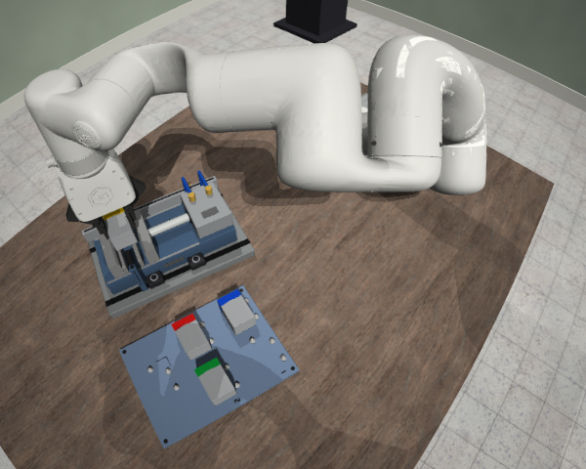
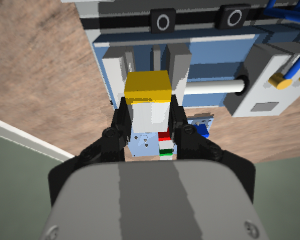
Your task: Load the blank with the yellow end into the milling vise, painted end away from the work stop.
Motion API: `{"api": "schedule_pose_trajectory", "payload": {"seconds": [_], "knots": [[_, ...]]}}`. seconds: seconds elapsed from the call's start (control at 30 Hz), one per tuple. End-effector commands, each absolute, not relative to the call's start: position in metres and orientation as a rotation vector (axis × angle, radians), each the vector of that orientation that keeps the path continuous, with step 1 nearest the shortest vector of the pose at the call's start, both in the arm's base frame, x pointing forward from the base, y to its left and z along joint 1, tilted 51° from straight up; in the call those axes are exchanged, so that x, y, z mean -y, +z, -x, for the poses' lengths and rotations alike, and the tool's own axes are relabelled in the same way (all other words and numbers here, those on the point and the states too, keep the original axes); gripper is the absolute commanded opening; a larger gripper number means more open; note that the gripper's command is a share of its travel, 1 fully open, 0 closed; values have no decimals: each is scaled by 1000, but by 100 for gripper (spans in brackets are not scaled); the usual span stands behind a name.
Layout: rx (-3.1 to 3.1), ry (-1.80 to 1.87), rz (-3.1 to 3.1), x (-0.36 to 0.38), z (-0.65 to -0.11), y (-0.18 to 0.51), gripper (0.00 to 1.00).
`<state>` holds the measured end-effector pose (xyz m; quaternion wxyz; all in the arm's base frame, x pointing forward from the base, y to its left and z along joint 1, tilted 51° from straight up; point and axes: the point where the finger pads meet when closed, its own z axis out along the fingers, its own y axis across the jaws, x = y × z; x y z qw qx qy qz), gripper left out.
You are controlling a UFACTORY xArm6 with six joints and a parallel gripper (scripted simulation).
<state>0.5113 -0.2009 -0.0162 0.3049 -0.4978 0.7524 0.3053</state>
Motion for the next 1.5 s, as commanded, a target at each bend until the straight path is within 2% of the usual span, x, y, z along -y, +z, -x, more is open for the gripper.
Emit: {"api": "schedule_pose_trajectory", "payload": {"seconds": [0.0,1.47], "knots": [[-1993,802,1318,203,-512,-15,0],[-1993,802,1318,199,-513,-18,0]]}}
